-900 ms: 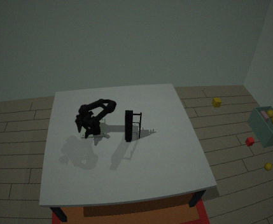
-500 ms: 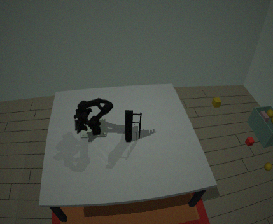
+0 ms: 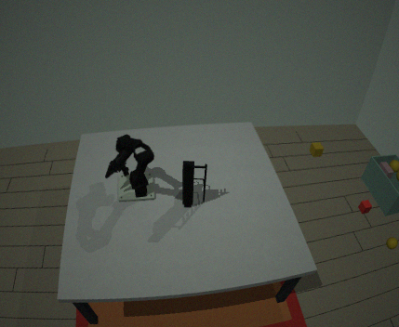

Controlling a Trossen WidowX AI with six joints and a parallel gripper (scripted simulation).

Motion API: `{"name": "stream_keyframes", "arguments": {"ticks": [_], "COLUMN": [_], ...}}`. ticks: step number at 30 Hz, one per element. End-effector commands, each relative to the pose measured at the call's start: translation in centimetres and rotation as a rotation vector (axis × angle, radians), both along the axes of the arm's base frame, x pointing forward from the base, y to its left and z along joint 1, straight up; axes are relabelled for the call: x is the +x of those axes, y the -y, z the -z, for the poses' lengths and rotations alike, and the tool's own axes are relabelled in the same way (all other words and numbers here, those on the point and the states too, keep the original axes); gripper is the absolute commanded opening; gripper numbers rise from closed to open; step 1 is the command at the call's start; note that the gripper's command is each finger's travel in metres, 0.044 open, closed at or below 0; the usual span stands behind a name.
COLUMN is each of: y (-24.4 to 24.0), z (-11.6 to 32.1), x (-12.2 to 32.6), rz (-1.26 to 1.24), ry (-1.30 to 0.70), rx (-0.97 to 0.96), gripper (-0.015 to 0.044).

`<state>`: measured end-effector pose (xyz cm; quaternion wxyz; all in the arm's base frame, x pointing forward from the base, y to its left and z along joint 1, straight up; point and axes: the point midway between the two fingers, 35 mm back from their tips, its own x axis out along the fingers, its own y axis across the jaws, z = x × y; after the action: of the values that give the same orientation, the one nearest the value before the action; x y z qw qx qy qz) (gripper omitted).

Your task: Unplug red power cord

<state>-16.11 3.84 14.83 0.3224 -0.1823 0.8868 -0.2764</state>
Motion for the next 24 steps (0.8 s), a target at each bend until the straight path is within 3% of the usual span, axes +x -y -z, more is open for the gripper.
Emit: {"name": "stream_keyframes", "arguments": {"ticks": [1, 4, 11, 24], "y": [-6.0, -9.0, -12.8, -16.2], "z": [0.3, 0.5, 0.6, 0.7], "x": [2.2, 4.4, 8.8, 20.1], "rz": [-0.016, -0.052, -0.145, -0.438], "ry": [-0.055, -0.047, 0.011, 0.214], "rx": [0.384, 0.595, 0.874, 1.228], "gripper": [0.0160, 0.0160, 0.0160, 0.0160]}}
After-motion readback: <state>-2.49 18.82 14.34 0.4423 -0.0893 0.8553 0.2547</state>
